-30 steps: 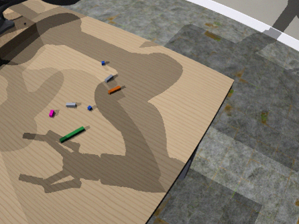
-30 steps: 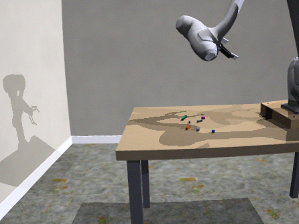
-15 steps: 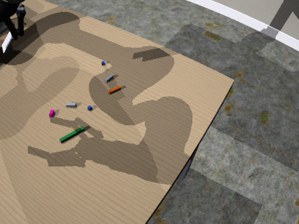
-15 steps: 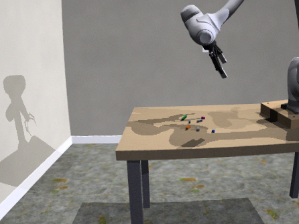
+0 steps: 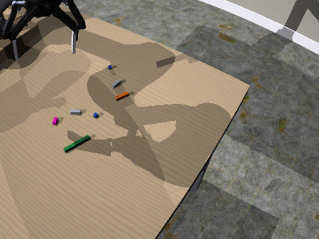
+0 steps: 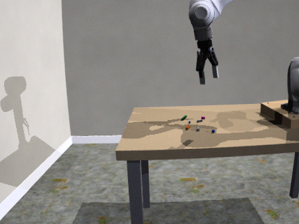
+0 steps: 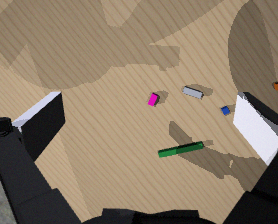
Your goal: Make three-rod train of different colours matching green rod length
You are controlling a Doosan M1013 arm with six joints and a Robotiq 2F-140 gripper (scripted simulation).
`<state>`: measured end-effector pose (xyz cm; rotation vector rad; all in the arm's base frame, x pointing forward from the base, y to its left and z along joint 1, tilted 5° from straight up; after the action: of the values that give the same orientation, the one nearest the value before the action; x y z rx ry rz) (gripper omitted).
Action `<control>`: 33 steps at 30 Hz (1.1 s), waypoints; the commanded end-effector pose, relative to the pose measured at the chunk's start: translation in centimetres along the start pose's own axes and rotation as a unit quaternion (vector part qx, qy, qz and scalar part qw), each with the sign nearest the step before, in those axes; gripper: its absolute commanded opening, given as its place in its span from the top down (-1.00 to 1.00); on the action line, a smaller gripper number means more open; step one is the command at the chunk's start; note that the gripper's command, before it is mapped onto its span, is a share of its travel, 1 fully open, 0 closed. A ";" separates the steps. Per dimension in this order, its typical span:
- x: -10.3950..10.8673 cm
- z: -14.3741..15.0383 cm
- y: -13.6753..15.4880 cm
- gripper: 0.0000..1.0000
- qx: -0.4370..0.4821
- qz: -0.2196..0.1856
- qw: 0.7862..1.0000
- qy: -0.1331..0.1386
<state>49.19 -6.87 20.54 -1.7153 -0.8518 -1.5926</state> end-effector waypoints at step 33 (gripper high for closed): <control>0.7 4.7 0.7 -1.00 -0.049 -0.030 0.996 0.070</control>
<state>52.56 -3.50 20.88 -1.6354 -0.7730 -1.7991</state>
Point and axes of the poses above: the point where the finger pads meet when closed, its own x axis back along the fingers, its own z axis across the jaws, y = z × x, the point moved 1 cm from there along x, back along the fingers, and after that the axes turned 3 degrees about x, right-handed, at the moved point
